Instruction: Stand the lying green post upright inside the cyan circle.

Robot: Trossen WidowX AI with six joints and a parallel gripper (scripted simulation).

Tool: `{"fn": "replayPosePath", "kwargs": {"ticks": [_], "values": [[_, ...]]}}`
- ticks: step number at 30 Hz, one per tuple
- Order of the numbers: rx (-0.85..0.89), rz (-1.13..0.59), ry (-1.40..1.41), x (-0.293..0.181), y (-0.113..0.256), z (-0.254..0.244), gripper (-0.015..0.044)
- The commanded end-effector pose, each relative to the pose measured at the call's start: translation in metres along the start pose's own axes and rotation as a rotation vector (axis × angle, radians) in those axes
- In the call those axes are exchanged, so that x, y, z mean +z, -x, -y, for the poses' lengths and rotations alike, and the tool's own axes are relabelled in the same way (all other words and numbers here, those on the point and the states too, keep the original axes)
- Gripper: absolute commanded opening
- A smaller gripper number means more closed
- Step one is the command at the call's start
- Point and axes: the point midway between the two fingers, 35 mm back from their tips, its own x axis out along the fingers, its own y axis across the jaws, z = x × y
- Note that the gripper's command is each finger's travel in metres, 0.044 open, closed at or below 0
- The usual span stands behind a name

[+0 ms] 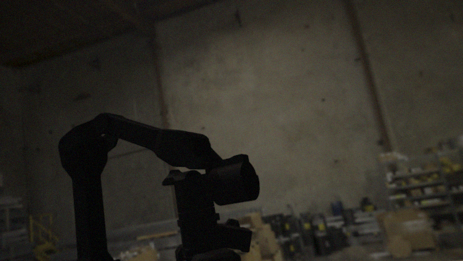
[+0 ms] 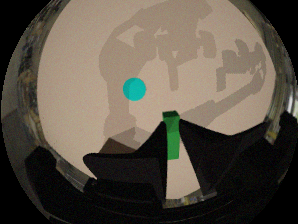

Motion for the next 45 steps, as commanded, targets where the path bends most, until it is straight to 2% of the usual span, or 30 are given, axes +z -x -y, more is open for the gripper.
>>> {"fn": "replayPosePath", "kwargs": {"ticks": [1, 21, 45], "values": [[-0.006, 0.003, 0.031, 0.008, 0.004, -0.013, 0.0023], [-0.001, 0.008, 0.163, 0.034, 0.011, -0.067, 0.0023], [0.054, 0.149, 0.093, 0.046, -0.007, -0.061, 0.0023]]}}
